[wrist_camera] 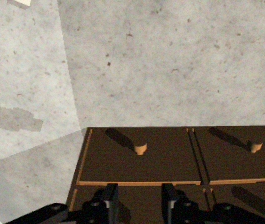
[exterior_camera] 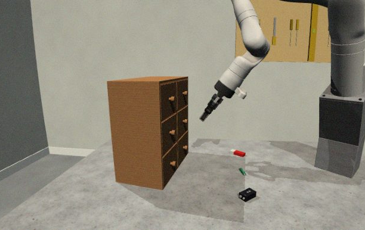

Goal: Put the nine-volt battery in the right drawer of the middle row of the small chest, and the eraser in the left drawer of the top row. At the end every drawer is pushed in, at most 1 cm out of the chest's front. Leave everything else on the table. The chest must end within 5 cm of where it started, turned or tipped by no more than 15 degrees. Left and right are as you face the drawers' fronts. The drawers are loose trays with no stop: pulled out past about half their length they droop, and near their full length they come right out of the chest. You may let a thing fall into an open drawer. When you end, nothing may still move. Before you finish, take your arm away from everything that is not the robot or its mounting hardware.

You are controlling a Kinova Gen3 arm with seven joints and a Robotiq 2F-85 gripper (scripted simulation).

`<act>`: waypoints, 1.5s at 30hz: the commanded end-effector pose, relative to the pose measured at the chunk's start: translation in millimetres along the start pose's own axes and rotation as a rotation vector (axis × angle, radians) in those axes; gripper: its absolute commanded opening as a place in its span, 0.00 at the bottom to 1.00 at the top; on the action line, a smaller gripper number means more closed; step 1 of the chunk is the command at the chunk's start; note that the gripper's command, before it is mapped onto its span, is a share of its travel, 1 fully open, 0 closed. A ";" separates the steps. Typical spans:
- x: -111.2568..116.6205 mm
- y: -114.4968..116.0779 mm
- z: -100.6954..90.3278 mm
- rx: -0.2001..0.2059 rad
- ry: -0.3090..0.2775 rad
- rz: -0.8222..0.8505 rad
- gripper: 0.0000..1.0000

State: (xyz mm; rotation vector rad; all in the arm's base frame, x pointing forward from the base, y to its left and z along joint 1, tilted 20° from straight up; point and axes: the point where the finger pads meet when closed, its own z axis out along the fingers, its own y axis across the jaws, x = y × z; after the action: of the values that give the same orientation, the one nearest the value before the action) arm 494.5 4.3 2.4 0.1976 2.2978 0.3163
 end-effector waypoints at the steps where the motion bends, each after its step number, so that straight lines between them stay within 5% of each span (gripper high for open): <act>1: -2.5 0.0 3.1 0.000 -0.002 -0.001 0.33; 14: -13.1 0.0 25.3 0.000 -0.002 -0.001 0.33; 45: -15.4 0.0 30.2 0.000 -0.002 -0.001 0.33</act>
State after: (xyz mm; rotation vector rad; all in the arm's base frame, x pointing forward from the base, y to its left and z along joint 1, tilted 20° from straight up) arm 526.8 6.0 -7.3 0.1974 2.2968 0.3161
